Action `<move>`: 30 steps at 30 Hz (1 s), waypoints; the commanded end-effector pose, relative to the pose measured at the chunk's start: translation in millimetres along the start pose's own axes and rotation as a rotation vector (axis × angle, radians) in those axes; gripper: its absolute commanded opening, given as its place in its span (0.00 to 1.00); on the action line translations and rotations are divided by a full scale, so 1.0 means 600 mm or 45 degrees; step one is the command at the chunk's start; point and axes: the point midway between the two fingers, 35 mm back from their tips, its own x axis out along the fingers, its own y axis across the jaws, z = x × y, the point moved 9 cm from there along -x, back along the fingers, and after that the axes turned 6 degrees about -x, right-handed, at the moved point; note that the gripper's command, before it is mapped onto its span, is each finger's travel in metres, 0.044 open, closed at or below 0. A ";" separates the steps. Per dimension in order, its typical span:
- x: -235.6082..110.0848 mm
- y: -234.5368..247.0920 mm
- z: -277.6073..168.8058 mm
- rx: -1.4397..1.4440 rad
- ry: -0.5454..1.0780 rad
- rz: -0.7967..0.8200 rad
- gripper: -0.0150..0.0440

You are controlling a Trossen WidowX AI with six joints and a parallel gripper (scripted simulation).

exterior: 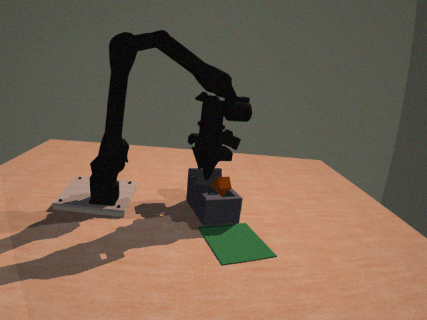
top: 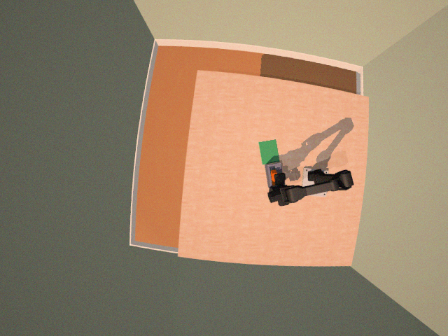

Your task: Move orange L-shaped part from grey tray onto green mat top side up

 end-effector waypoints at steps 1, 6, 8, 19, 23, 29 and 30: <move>-0.069 -0.008 0.003 0.003 -0.030 -0.004 0.56; -0.134 -0.016 -0.007 0.003 -0.030 -0.004 0.56; -0.134 -0.016 -0.007 0.003 -0.030 -0.004 0.56; -0.128 -0.015 -0.005 0.007 -0.033 0.000 0.56; -0.128 -0.015 -0.005 0.007 -0.033 0.000 0.56; -0.128 -0.015 -0.005 0.007 -0.033 0.000 0.56; -0.128 -0.015 -0.005 0.007 -0.033 0.000 0.56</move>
